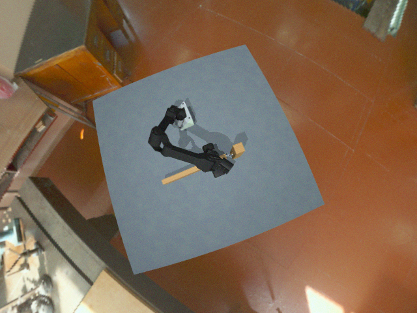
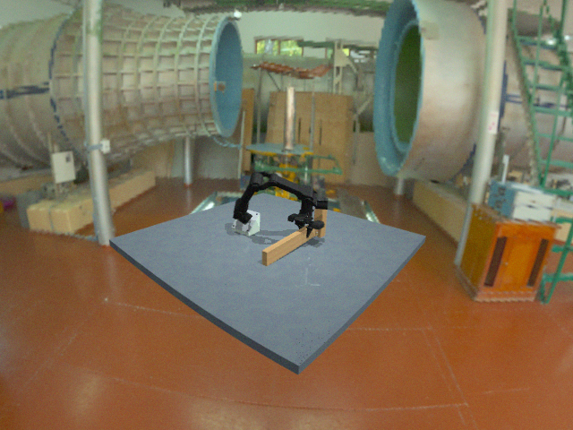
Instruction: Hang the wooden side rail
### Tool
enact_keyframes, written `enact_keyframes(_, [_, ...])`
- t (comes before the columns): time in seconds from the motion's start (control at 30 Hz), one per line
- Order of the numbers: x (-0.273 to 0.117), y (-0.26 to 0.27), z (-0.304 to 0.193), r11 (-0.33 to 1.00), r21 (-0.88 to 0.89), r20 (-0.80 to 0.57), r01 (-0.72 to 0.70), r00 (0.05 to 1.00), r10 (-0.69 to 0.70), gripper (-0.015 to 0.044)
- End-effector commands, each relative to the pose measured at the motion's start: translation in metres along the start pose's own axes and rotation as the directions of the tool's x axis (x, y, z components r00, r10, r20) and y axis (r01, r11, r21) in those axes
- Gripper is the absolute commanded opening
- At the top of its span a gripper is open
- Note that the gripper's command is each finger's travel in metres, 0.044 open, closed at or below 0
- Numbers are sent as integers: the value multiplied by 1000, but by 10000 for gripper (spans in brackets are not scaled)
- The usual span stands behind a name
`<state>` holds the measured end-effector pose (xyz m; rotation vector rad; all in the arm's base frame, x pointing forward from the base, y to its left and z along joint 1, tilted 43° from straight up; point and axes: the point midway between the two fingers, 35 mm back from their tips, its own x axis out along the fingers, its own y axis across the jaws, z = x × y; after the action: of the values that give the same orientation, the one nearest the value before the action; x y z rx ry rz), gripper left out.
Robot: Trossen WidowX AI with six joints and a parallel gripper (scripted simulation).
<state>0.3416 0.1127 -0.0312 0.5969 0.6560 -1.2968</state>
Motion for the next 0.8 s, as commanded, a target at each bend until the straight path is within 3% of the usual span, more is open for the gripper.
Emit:
enact_keyframes(0.0, [-3,0,-4,1000,0,-4,-9,1000,9,0])
enact_keyframes(0.77, [-4,0,-6,1000,0,-4,-9,1000,9,0])
